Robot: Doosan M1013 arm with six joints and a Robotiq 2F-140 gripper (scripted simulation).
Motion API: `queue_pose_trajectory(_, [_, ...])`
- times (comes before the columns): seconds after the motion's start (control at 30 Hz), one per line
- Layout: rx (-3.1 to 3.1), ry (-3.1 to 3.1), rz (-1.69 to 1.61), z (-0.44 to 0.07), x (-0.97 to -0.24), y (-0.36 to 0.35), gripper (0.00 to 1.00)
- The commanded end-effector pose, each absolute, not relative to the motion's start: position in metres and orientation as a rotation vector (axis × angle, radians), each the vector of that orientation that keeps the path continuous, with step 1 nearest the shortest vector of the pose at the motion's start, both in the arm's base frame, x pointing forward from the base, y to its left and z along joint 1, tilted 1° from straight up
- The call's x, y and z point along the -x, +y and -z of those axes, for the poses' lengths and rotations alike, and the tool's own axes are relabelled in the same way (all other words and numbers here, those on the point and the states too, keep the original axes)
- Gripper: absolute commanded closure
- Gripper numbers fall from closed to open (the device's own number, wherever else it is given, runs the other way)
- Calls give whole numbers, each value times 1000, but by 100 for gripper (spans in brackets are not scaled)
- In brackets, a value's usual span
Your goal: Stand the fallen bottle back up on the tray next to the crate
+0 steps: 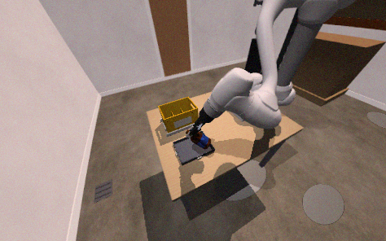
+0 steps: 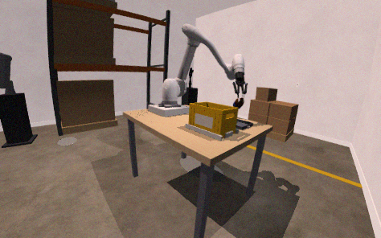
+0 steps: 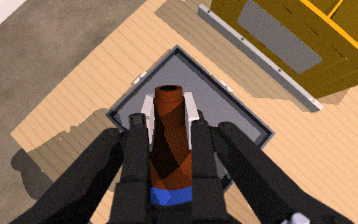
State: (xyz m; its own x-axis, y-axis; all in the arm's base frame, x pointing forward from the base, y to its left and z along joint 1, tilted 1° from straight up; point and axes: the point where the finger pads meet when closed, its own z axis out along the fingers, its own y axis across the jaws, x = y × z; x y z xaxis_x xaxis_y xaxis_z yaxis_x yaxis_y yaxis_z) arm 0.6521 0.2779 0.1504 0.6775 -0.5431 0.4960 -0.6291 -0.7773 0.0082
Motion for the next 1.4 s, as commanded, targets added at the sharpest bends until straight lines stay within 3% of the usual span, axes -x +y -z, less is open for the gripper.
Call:
queue_pose_trajectory(0.0, [-2710, -956, -718, -150, -652, 278, 90])
queue_pose_trajectory(1.37, [-2598, -915, -932, -149, -650, 280, 90])
